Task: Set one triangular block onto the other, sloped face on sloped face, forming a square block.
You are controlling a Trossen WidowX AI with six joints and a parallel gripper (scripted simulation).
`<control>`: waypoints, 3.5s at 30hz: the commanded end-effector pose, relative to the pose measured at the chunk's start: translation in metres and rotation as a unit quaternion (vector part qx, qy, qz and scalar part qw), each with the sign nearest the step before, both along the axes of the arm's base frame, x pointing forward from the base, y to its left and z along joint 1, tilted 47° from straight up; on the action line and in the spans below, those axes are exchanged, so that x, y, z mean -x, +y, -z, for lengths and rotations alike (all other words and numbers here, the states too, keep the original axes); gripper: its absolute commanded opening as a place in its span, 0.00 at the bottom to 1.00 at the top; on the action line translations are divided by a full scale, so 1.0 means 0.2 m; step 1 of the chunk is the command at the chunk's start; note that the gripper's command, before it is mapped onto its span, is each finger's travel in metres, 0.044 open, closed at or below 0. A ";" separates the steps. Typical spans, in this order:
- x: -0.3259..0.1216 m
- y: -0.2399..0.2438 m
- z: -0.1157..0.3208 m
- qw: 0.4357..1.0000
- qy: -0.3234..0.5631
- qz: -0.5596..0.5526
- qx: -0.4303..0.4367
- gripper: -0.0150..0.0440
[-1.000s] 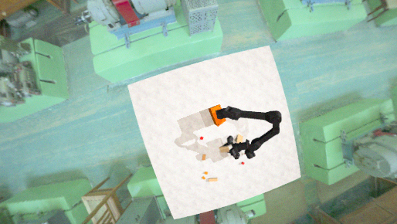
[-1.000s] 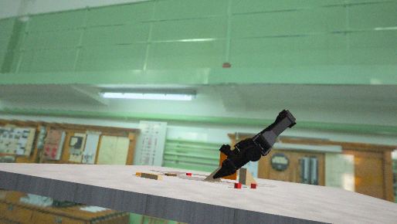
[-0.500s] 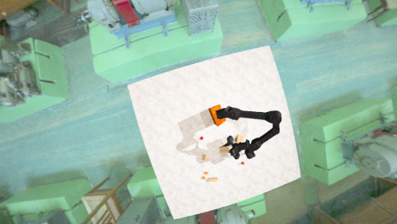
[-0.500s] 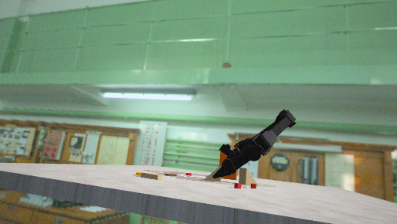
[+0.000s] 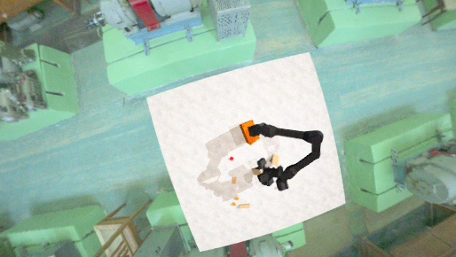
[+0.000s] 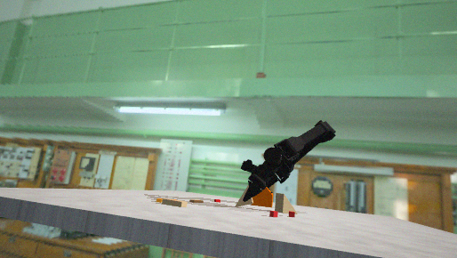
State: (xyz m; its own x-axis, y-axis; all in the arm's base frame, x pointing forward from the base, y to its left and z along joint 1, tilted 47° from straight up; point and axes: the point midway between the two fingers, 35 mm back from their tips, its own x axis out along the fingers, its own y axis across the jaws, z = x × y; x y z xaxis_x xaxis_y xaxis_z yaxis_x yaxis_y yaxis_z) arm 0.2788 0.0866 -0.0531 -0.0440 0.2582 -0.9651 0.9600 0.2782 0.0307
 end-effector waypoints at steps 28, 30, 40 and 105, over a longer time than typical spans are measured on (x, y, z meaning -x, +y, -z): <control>-0.09 -0.26 0.12 0.921 0.103 -0.013 -0.376 0.25; -0.09 -0.27 0.14 0.910 0.110 -0.014 -0.399 0.25; -0.08 -0.28 0.17 0.892 0.127 -0.017 -0.434 0.43; -0.05 -0.22 -0.15 -0.003 -0.154 -0.988 -0.009 1.00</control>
